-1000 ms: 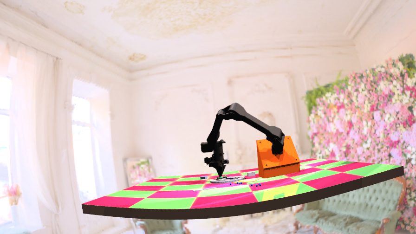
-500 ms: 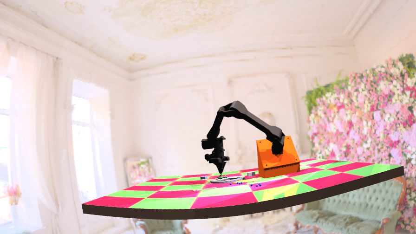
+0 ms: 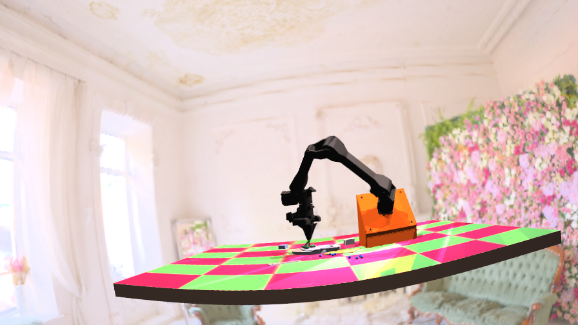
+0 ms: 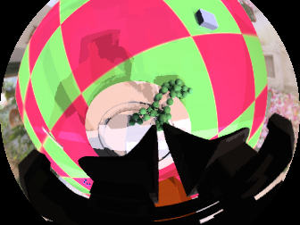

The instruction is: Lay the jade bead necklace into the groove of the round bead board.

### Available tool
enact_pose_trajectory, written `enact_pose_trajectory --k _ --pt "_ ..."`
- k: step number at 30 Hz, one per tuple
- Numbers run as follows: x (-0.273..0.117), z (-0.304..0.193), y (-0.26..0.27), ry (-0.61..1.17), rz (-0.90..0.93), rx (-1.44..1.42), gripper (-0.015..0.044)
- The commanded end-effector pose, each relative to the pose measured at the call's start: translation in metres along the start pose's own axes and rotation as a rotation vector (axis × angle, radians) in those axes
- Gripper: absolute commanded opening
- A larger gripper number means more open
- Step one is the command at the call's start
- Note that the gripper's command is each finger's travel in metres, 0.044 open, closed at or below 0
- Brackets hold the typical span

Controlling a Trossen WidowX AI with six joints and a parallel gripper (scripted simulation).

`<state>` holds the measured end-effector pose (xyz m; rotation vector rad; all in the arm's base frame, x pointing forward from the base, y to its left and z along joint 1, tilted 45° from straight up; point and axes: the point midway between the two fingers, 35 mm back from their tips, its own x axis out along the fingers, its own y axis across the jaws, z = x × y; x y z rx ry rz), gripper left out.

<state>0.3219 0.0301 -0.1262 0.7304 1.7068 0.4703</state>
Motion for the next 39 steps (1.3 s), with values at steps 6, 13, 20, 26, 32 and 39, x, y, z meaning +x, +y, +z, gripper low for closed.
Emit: enact_pose_trajectory --k 6,13,20,26,32,39 --pt "0.001 -0.016 0.013 0.004 0.006 0.007 0.0" --pt "0.011 -0.016 0.013 0.004 0.006 0.007 0.0" --pt "0.022 -0.016 0.013 0.004 0.007 0.007 0.0" --pt "0.028 -0.017 0.013 0.004 0.007 0.007 0.0" --pt "0.025 -0.014 0.014 0.0 0.004 -0.002 0.0053" --pt "0.025 -0.014 0.014 0.0 0.004 -0.002 0.0236"
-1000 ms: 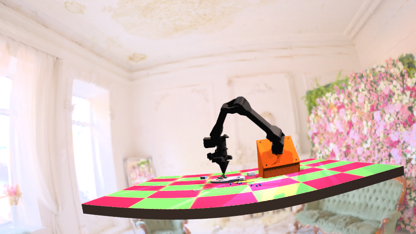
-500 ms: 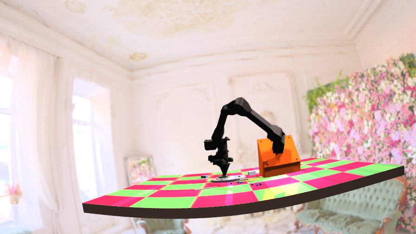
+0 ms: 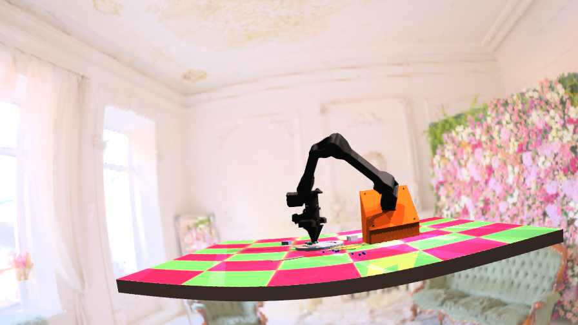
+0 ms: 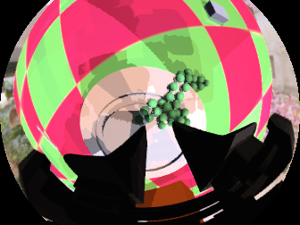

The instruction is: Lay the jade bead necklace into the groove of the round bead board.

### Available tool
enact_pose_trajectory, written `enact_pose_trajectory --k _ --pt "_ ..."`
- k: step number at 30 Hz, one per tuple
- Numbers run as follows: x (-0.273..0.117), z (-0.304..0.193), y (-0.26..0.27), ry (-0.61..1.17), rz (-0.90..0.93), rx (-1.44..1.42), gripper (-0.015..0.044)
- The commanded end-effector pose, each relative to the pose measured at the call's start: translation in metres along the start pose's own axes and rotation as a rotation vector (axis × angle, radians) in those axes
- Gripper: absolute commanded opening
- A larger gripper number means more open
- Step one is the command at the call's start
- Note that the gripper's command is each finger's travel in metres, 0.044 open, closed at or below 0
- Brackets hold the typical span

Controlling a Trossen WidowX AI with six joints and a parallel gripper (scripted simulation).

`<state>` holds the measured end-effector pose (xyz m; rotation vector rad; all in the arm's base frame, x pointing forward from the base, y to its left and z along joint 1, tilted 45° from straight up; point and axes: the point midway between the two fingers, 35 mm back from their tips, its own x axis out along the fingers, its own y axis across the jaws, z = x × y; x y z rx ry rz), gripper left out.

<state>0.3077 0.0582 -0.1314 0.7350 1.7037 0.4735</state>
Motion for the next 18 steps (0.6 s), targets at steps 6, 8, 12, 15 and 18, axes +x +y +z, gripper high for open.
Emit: enact_pose_trajectory --k 6,8,12,15,18 --pt "-0.004 0.0 0.0 0.002 -0.001 0.0 0.0394" --pt "-0.01 -0.001 0.0 0.003 -0.001 0.002 0.044" --pt "-0.022 -0.002 -0.001 0.005 0.0 0.006 0.044" --pt "-0.016 -0.005 -0.002 0.011 0.005 0.017 0.044" --pt "-0.022 -0.004 -0.002 0.007 0.002 0.009 0.044"
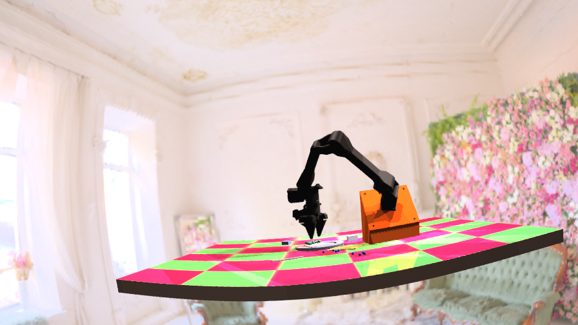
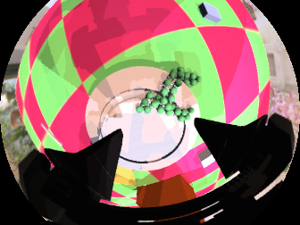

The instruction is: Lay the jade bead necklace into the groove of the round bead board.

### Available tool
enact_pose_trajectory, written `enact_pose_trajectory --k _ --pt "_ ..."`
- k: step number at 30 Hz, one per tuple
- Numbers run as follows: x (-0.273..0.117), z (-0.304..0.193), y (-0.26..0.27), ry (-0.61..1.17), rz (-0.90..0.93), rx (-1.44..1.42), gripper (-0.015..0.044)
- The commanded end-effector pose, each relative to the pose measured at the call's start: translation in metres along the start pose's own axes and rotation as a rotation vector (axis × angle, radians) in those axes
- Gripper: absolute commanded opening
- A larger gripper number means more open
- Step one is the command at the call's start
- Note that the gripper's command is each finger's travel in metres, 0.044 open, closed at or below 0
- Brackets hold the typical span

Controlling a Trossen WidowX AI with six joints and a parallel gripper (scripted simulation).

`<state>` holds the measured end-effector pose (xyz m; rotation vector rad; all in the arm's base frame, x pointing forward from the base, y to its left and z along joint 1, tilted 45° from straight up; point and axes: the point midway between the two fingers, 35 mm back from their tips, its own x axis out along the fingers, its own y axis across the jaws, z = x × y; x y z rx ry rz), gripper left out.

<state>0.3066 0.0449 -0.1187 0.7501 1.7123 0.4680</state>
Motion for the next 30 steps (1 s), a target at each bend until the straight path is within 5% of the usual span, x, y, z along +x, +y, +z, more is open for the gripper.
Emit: enact_pose_trajectory --k 1,23,30 --pt "-0.005 -0.001 0.0 0.0 -0.005 -0.007 0.044" --pt "-0.006 -0.001 0.0 0.0 -0.005 -0.007 0.044" --pt "-0.012 0.005 -0.031 -0.005 -0.008 0.613 0.0256"
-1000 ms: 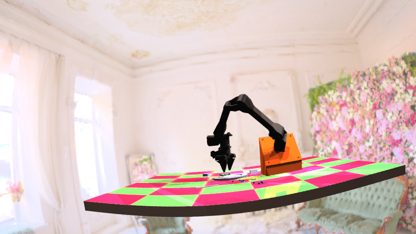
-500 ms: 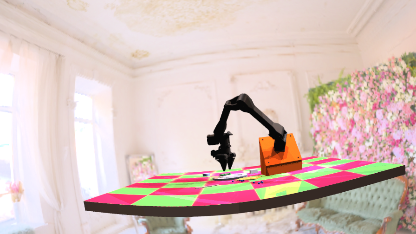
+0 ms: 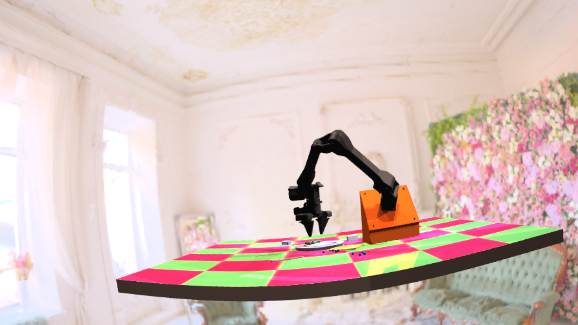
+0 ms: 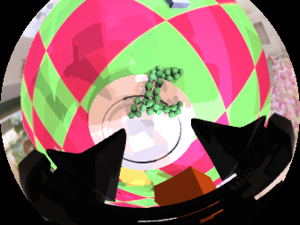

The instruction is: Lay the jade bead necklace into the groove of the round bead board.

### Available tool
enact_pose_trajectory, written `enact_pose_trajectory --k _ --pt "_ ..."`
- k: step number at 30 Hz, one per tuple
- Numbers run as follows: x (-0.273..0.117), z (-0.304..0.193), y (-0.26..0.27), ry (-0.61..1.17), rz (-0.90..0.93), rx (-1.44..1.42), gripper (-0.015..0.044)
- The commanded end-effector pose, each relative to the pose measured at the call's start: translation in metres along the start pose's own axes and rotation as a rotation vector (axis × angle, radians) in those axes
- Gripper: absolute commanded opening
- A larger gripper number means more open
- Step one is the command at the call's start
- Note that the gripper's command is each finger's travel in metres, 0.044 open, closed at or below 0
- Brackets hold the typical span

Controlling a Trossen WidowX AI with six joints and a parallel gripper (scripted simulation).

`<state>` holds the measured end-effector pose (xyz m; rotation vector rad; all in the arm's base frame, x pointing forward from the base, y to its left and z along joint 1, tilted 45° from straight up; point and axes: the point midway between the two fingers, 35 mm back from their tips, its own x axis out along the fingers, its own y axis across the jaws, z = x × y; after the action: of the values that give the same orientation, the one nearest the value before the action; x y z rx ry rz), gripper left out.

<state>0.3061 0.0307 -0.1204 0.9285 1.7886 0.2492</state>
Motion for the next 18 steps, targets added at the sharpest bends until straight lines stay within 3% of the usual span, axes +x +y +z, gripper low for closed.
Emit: enact_pose_trajectory --k 1,5,18 --pt "-0.005 0.011 -0.024 -0.002 -0.006 0.474 0.023" --pt "-0.007 0.015 -0.037 -0.002 -0.005 0.752 0.0125" --pt "-0.007 0.015 -0.037 -0.002 -0.005 0.752 0.012"
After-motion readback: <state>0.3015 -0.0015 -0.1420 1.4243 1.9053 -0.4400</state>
